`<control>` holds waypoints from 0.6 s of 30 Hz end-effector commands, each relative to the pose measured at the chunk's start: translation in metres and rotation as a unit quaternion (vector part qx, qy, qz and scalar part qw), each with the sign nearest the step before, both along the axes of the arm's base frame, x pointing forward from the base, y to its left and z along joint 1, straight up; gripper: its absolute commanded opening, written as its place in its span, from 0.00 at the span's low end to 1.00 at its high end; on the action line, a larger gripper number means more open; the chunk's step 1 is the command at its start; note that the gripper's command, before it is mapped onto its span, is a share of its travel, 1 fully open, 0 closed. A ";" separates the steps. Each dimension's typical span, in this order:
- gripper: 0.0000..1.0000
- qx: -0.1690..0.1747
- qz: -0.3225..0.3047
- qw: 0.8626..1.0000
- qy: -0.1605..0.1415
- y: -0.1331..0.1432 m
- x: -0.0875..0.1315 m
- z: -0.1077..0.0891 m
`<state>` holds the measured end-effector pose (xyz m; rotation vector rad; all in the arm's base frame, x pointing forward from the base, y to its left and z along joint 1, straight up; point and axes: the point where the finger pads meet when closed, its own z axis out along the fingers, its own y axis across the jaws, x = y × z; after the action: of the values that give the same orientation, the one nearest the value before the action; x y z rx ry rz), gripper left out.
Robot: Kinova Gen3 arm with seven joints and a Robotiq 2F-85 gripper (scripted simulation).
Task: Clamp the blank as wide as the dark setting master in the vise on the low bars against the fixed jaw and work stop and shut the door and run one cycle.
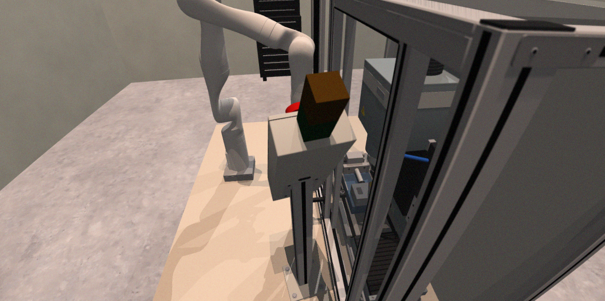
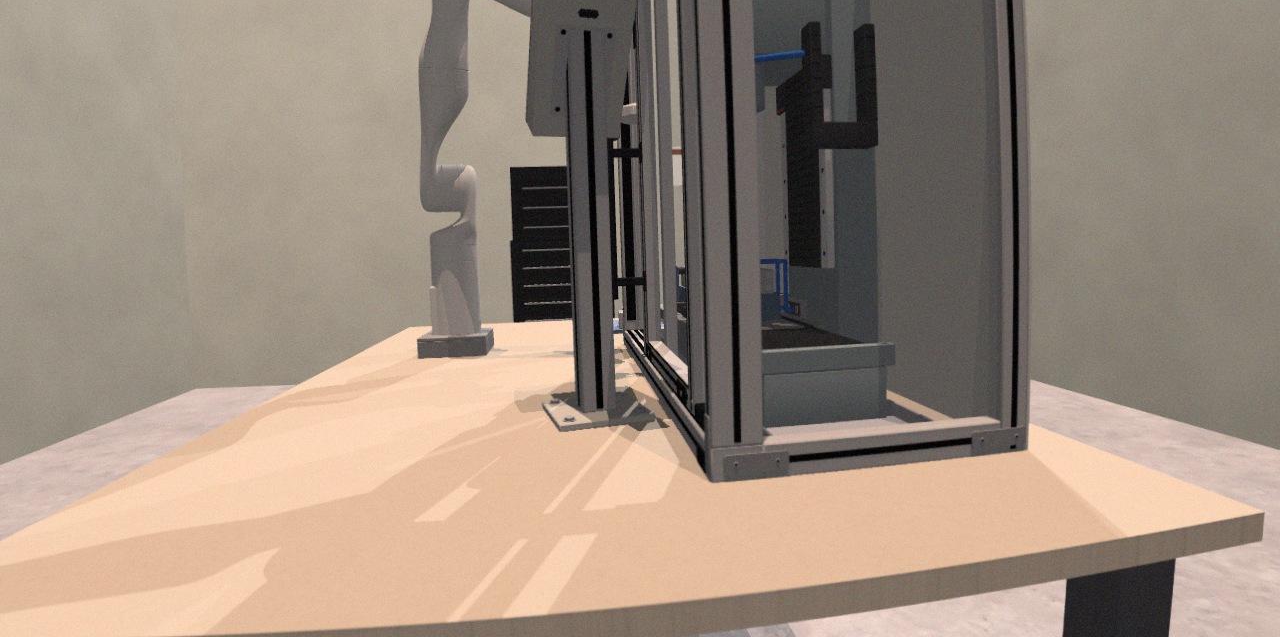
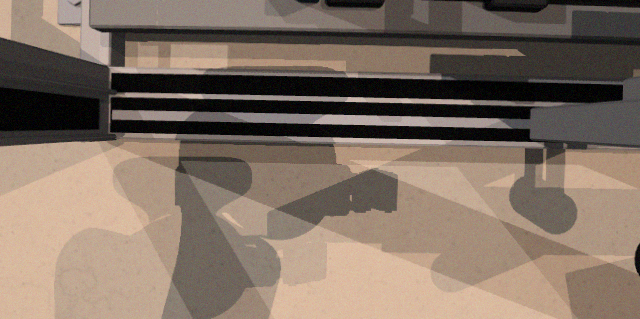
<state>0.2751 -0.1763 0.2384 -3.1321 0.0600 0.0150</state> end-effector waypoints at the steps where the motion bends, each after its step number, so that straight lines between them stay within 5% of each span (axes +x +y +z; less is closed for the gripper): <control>1: 1.00 -0.003 0.000 1.000 -0.006 -0.002 0.000 0.002; 7: 1.00 -0.003 0.000 1.000 -0.005 -0.003 -0.050 0.003; 18: 1.00 -0.003 0.000 1.000 -0.005 -0.003 -0.050 0.003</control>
<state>0.2246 -0.1767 0.2405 -3.1294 0.0562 0.0124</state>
